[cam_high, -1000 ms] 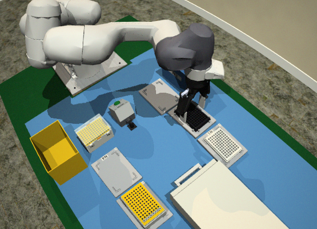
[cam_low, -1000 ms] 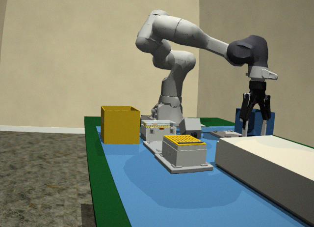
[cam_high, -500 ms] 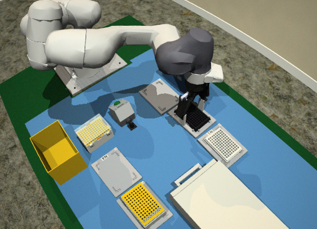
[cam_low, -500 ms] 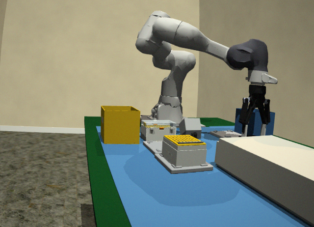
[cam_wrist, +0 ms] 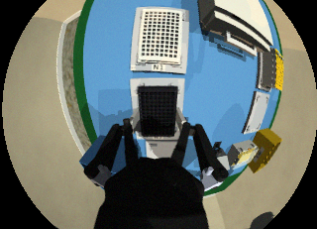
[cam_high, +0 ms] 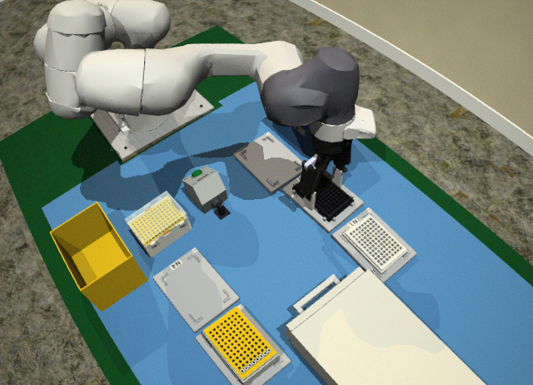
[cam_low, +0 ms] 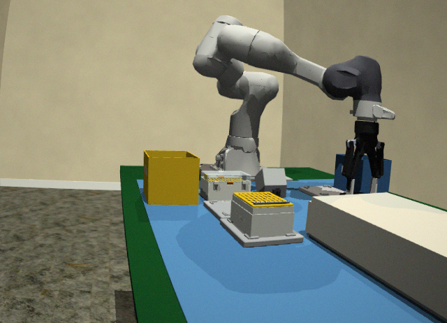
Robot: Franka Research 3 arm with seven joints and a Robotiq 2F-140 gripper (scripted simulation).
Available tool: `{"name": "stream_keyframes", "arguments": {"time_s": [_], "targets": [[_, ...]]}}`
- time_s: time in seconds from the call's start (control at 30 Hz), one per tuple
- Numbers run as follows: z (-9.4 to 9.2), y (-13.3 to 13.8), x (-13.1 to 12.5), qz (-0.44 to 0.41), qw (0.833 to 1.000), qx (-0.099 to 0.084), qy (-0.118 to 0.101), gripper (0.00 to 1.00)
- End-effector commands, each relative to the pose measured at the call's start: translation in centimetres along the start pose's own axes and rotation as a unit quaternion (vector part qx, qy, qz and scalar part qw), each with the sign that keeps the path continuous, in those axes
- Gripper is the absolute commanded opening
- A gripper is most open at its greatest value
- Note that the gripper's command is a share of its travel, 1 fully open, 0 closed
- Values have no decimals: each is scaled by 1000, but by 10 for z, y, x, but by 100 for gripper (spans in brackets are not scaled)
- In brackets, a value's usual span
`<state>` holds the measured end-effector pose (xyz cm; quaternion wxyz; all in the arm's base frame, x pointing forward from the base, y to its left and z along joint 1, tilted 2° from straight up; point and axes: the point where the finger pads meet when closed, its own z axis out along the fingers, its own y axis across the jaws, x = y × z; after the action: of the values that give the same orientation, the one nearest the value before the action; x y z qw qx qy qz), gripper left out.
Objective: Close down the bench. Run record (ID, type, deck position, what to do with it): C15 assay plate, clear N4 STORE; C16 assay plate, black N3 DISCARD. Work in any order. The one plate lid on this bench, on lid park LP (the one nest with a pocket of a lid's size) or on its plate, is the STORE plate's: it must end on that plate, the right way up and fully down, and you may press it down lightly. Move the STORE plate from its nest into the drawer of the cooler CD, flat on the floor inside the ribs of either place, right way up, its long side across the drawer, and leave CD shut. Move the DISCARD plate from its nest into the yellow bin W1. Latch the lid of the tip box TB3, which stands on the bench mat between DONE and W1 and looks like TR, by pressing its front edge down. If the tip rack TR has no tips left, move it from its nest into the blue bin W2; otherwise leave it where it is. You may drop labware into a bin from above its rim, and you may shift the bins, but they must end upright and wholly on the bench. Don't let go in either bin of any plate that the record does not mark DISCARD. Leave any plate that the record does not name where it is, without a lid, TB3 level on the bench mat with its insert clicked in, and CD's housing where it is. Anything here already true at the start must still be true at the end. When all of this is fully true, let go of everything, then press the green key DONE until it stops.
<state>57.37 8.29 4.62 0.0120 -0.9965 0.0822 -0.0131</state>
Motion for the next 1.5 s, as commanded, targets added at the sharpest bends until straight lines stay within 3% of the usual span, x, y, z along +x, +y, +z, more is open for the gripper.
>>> {"name": "stream_keyframes", "arguments": {"time_s": [0.0,1.47], "targets": [[1,-1,0,2,1000,0,1,0],[-4,-1,0,2,1000,0,1,0]]}}
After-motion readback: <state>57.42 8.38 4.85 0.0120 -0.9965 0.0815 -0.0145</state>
